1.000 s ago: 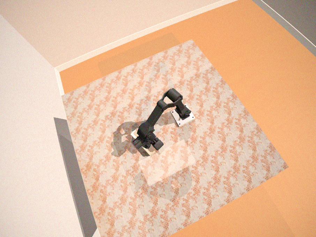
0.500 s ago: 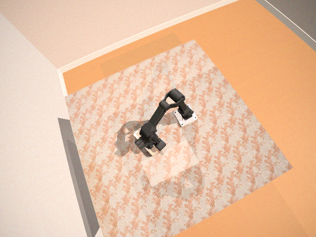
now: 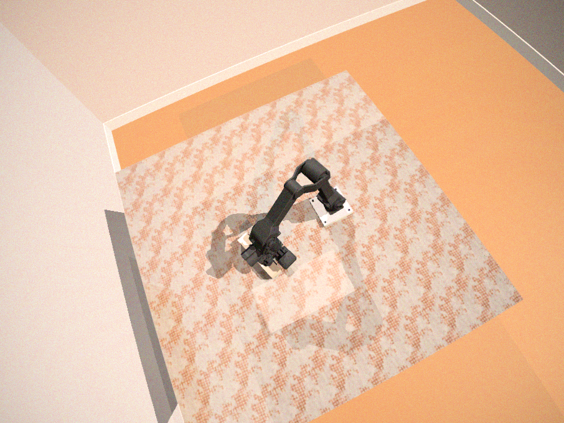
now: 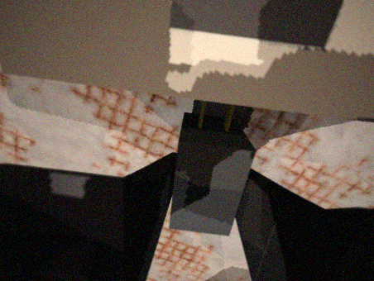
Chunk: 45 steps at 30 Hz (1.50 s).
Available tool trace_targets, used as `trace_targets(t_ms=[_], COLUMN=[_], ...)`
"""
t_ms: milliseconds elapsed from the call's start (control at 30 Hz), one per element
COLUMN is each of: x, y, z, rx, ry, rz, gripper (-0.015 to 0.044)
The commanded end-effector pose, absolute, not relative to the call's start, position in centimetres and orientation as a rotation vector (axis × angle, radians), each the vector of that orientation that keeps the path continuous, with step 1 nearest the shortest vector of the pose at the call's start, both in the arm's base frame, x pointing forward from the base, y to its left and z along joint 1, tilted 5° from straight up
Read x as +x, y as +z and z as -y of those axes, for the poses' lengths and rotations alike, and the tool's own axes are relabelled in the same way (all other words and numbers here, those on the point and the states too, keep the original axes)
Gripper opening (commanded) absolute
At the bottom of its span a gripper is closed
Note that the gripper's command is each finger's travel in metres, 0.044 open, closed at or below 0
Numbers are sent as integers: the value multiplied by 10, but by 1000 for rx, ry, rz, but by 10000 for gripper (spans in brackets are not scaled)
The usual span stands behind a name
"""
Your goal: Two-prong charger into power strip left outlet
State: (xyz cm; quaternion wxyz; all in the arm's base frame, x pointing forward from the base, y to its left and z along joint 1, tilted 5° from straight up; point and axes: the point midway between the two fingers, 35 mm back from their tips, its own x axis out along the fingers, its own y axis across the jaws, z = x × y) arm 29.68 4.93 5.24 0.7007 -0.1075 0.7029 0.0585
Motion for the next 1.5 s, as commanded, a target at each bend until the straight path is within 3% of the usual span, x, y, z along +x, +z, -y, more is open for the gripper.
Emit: trace_targets(t_ms=[0,1467], x=[298,302], y=[53,54], z=[-49,-50], rx=[-244,-244], ry=[129,129], rz=[-1563,-1562], gripper=[0,0])
